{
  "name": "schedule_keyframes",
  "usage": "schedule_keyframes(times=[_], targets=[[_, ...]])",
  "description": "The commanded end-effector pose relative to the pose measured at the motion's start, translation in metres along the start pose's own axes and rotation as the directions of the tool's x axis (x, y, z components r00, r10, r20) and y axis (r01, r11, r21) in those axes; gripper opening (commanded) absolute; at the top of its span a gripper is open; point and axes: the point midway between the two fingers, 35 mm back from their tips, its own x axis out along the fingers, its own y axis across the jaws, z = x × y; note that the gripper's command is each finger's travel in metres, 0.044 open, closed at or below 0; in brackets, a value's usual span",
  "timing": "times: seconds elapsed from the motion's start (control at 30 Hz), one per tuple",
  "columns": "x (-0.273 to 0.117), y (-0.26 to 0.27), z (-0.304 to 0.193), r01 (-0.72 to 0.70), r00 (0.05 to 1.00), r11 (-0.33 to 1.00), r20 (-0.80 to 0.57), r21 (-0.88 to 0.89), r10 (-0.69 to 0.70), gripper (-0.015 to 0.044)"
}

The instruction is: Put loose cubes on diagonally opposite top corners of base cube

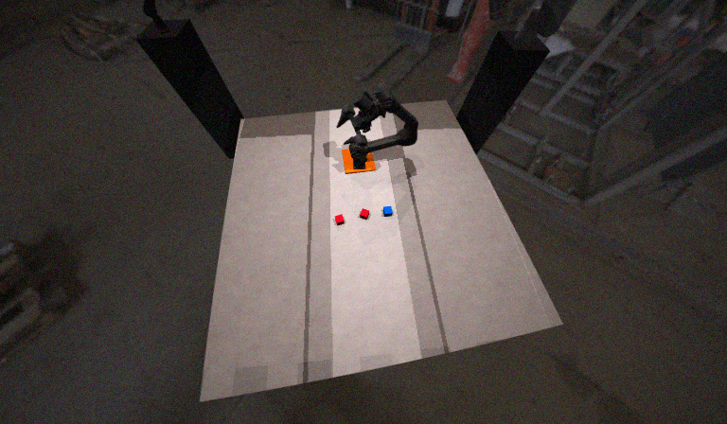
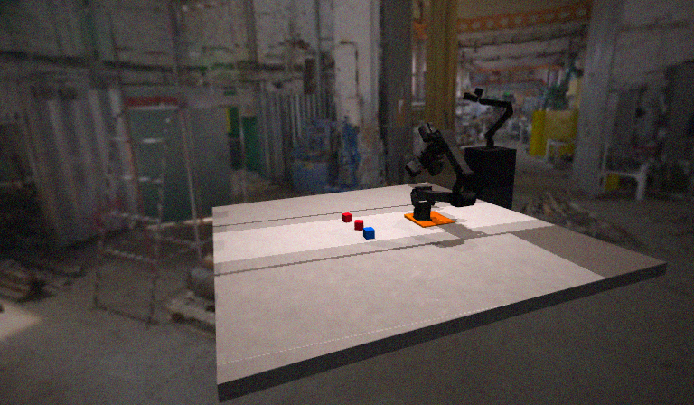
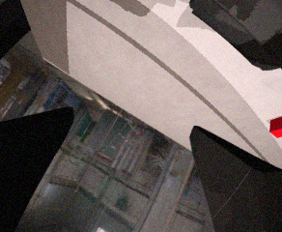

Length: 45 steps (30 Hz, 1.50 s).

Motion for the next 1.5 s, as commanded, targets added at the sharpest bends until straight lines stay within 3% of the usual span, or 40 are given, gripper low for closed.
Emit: schedule_keyframes(times=[0.0,0.13,0.33,0.53,0.73,0.93,1.13,1.3,1.47], targets=[[0.0,0.0,-0.001,0.003,1.0,1.0,0.0,-0.011,-0.003,0.0374],[0.004,-0.002,-0.013,0.071,0.997,0.968,0.011,-0.24,-0.071,0.0269],[0.011,-0.011,-0.035,0.171,0.982,0.77,0.041,-0.615,-0.185,0.0265],[0.018,-0.025,-0.057,0.206,0.954,0.426,0.084,-0.881,-0.287,0.0265],[0.023,-0.042,-0.075,0.152,0.921,0.009,0.138,-0.988,-0.365,0.0265],[0.027,-0.064,-0.091,0.016,0.883,-0.397,0.199,-0.918,-0.424,0.0265],[0.029,-0.09,-0.104,-0.177,0.843,-0.708,0.266,-0.684,-0.467,0.0265],[0.029,-0.115,-0.112,-0.354,0.809,-0.847,0.324,-0.397,-0.49,0.0265],[0.028,-0.142,-0.117,-0.516,0.777,-0.854,0.383,-0.07,-0.5,0.0265]])
